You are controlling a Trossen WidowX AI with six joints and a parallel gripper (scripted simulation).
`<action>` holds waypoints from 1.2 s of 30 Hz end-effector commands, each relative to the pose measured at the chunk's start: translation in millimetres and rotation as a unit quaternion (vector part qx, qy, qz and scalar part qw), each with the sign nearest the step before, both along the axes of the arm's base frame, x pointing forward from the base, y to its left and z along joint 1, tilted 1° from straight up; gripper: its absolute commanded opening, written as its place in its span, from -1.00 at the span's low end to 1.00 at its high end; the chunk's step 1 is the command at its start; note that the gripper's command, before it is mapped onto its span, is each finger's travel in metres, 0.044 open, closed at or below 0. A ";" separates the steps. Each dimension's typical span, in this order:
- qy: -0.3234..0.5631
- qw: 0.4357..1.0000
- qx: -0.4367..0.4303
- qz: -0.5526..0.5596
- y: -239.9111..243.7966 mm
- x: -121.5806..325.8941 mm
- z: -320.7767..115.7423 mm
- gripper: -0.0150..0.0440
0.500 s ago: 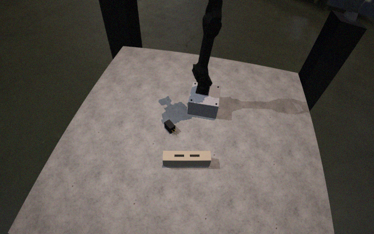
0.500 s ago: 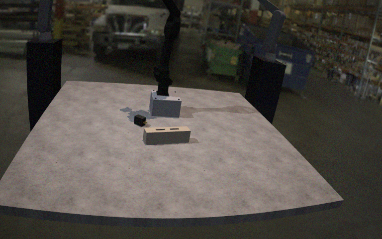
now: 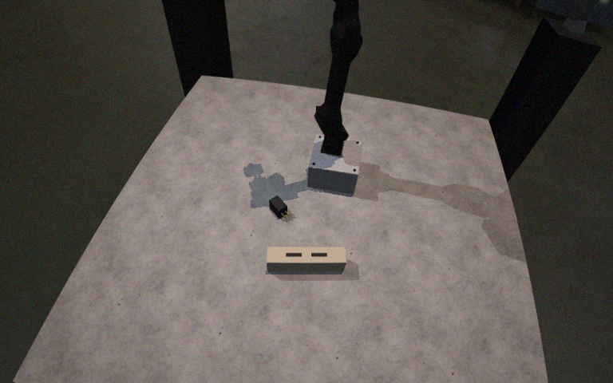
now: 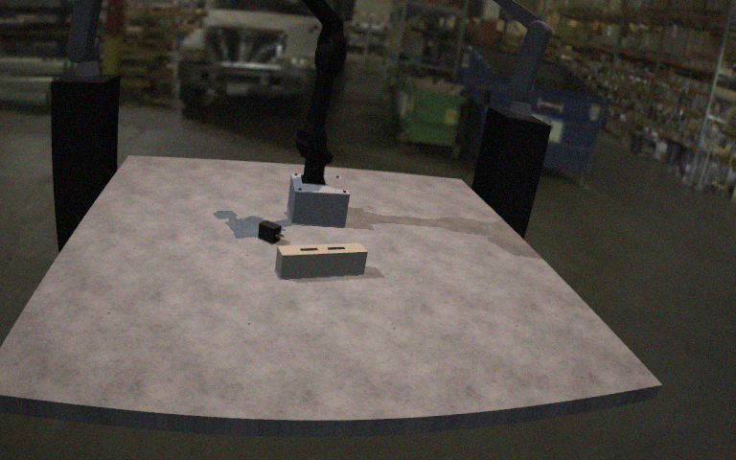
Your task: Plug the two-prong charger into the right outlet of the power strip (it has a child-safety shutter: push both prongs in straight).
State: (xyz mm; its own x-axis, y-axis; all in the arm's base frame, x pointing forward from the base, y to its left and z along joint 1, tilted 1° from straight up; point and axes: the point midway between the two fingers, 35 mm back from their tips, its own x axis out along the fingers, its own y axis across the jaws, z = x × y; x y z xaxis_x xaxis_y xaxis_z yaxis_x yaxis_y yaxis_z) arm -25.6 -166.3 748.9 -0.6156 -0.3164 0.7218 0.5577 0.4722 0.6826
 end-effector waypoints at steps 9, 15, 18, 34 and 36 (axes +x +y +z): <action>0.146 0.976 0.159 -0.015 -74.9 68.8 -25.7 1.00; 0.229 0.945 0.231 -0.023 -108.5 107.1 -48.6 1.00; 0.271 0.926 0.262 -0.026 -123.4 126.5 -62.4 1.00; 0.501 0.774 0.387 -0.034 -180.9 228.7 -162.7 1.00; 0.529 0.750 0.397 -0.034 -185.1 240.6 -178.0 1.00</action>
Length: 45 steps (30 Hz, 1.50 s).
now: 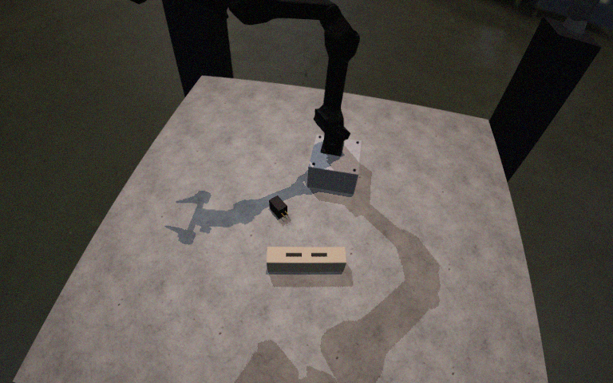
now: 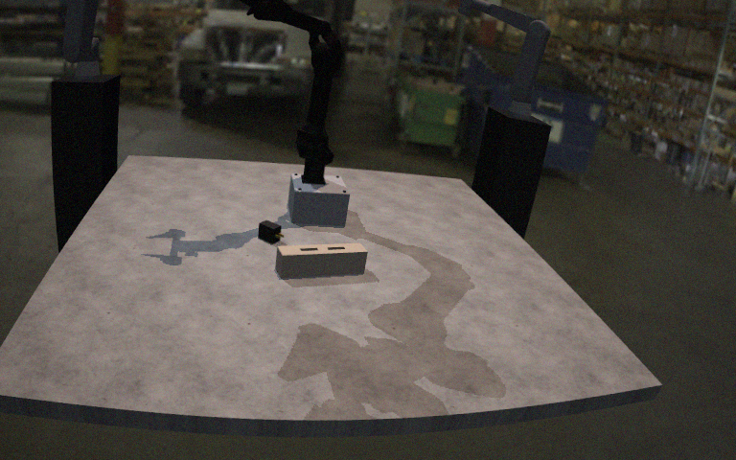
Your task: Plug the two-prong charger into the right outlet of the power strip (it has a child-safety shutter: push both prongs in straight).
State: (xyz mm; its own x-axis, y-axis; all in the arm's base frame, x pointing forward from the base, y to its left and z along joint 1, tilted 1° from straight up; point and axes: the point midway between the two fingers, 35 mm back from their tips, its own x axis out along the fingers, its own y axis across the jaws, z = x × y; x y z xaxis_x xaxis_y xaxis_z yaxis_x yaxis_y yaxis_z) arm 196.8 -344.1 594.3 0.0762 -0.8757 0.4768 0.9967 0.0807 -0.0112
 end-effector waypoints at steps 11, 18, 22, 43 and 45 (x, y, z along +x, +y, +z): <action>0.235 0.964 0.113 0.047 -16.9 76.7 -116.1 1.00; 0.349 0.920 0.157 0.081 -11.2 105.5 -180.2 1.00; 0.411 0.888 0.178 0.103 -3.9 118.3 -217.8 1.00; 0.675 0.655 0.244 0.236 70.8 133.8 -400.8 1.00; 0.695 0.628 0.247 0.249 80.3 130.9 -416.3 1.00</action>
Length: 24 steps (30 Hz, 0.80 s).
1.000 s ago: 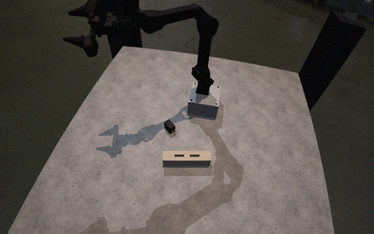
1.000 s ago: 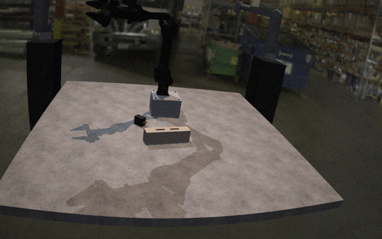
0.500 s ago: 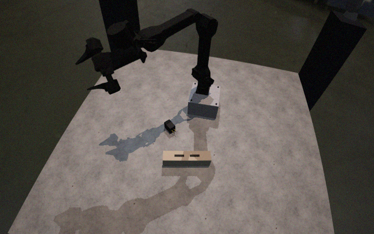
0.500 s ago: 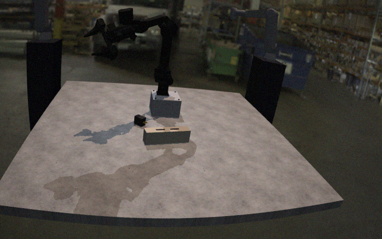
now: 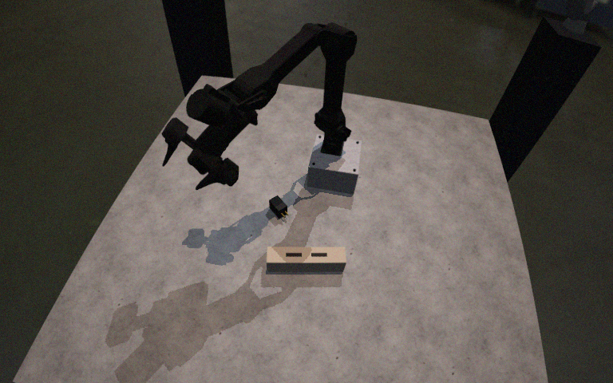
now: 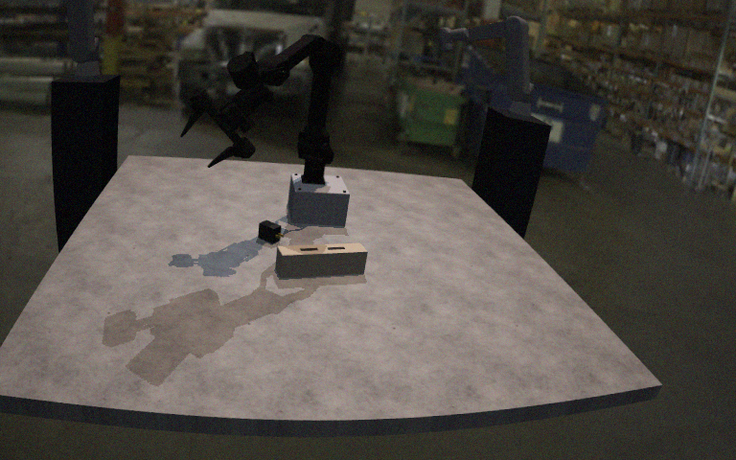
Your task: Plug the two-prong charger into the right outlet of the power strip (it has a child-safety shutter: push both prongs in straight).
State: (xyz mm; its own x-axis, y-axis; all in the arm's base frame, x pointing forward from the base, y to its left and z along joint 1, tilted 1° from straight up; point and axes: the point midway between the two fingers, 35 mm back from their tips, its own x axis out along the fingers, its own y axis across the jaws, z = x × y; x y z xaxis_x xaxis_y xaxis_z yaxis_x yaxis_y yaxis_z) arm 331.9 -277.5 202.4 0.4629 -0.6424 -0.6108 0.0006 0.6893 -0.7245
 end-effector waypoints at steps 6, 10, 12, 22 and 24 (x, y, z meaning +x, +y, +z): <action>0.123 0.988 0.058 0.080 42.7 -17.6 -66.9 1.00; 0.171 0.975 0.083 0.114 61.7 -30.2 -91.6 1.00; 0.195 0.967 0.095 0.131 71.4 -37.2 -103.1 1.00; 0.304 0.914 0.160 0.216 120.4 -79.1 -152.8 1.00; 0.324 0.900 0.173 0.233 130.2 -88.7 -160.9 1.00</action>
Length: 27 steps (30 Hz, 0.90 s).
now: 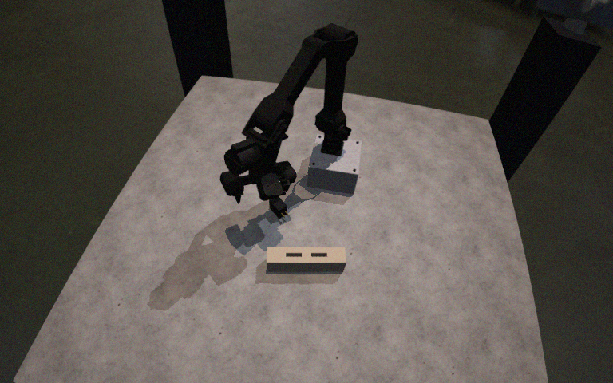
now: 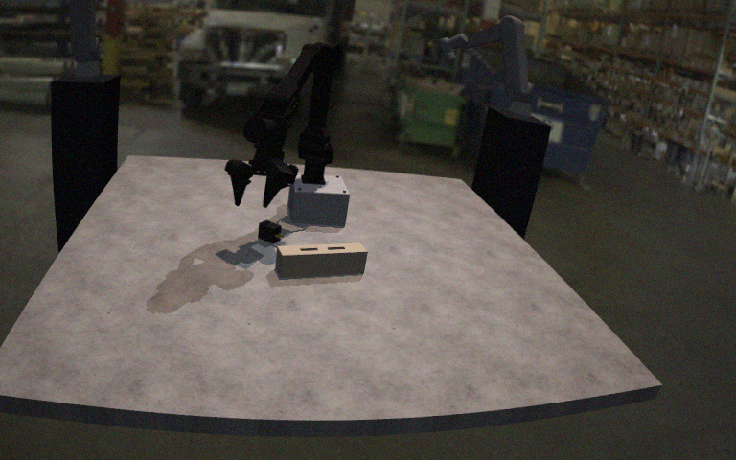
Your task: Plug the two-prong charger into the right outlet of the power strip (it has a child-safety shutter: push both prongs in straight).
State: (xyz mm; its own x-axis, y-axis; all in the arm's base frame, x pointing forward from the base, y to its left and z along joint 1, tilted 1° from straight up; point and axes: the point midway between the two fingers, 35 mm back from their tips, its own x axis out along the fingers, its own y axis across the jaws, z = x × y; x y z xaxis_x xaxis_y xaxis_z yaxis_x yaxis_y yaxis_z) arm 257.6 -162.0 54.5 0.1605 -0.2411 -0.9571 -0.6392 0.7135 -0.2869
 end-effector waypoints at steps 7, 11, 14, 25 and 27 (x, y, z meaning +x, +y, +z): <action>0.104 0.989 0.073 0.081 44.3 -44.5 -34.7 1.00; 0.104 0.989 0.073 0.081 44.3 -44.4 -35.1 1.00; 0.104 0.989 0.073 0.081 44.1 -44.1 -37.9 1.00; 0.104 0.989 0.073 0.081 43.3 -42.7 -51.8 1.00; 0.104 0.989 0.073 0.081 43.1 -42.3 -54.7 1.00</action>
